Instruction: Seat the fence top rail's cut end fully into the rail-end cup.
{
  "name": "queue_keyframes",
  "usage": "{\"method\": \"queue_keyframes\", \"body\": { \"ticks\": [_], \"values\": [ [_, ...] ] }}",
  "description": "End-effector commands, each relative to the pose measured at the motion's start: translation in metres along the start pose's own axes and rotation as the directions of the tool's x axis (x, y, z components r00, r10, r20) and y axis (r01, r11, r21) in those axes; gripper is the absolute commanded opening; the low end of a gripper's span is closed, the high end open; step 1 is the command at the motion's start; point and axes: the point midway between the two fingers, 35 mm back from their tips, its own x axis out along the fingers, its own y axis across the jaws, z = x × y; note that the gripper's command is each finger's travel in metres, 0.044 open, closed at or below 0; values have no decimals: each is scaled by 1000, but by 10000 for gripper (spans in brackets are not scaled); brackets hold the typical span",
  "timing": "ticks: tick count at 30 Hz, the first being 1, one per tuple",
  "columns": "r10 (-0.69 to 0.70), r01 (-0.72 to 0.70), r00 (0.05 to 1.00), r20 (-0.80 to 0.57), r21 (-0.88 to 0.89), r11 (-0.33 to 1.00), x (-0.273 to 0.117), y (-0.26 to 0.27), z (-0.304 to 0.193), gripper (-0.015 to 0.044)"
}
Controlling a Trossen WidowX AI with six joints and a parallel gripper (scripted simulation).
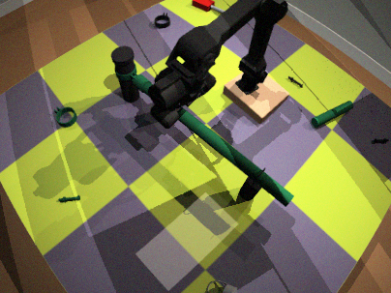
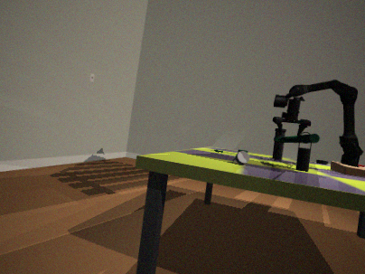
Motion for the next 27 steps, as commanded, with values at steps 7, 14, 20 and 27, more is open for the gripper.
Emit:
{"method": "queue_keyframes", "body": {
  "ticks": [7,14,20,27],
  "values": [
    [0,0,1000,-1,2,1000,-45,-5,0,440],
    [0,0,1000,-1,2,1000,-45,-5,0,440],
    [0,0,1000,-1,2,1000,-45,-5,0,440],
    [0,0,1000,-1,2,1000,-45,-5,0,440]
  ]
}}
